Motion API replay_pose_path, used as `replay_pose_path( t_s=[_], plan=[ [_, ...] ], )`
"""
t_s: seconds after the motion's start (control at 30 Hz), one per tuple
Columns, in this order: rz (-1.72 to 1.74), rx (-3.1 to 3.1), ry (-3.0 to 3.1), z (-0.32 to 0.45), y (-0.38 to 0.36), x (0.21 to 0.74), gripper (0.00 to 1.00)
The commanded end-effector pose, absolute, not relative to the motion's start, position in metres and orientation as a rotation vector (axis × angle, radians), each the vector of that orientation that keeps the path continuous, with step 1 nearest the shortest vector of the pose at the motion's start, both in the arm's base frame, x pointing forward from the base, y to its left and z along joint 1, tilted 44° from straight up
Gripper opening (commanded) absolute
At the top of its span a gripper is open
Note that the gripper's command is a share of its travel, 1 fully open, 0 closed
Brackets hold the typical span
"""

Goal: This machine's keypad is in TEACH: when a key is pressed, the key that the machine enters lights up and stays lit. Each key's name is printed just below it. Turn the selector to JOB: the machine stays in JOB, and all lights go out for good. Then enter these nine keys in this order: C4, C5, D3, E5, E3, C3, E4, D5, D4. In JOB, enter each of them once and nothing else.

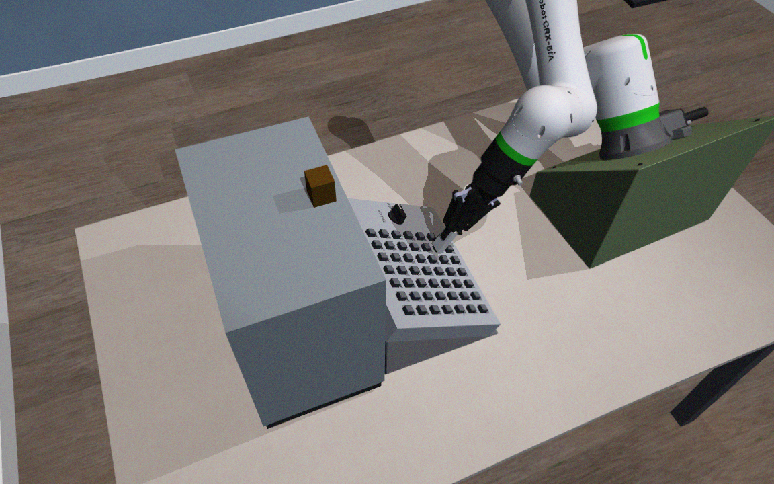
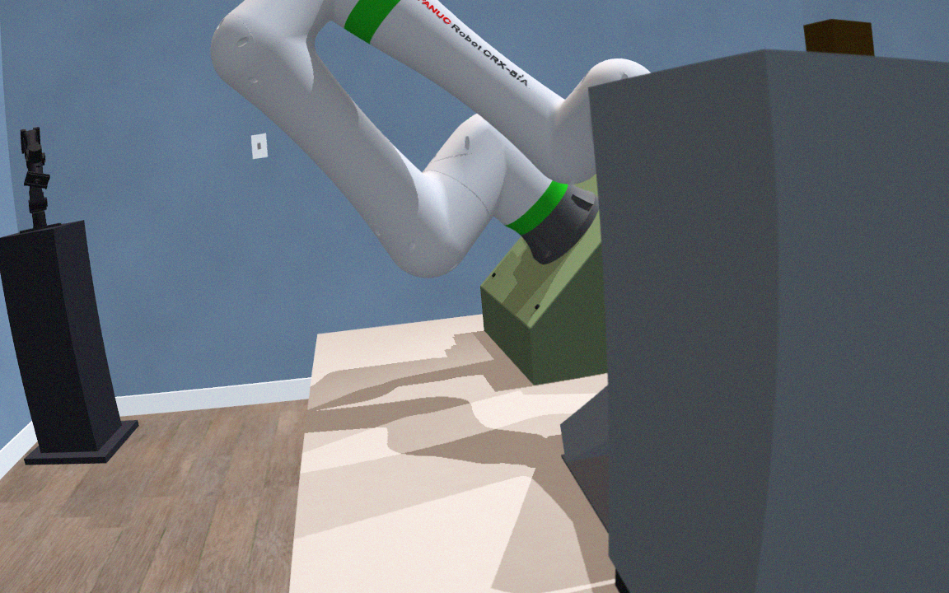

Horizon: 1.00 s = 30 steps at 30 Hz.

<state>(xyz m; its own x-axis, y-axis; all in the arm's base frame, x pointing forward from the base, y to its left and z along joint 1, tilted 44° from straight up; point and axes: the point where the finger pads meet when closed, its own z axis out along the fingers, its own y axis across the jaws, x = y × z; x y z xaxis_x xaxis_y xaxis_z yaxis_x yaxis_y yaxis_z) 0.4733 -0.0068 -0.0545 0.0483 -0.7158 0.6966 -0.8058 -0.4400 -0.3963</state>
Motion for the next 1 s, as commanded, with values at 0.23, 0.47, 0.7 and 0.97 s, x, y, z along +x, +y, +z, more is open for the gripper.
replay_pose_path(
  t_s=[0.23, 0.47, 0.7, 0.97],
  plan=[
    [1.355, 2.198, -1.605, -0.050, -0.002, 0.468, 0.00],
    [1.355, 2.198, -1.605, -0.042, 0.005, 0.461, 0.00],
    [1.355, 2.198, -1.605, -0.037, 0.009, 0.456, 0.00],
    [1.355, 2.198, -1.605, -0.034, 0.012, 0.453, 0.00]
  ],
)
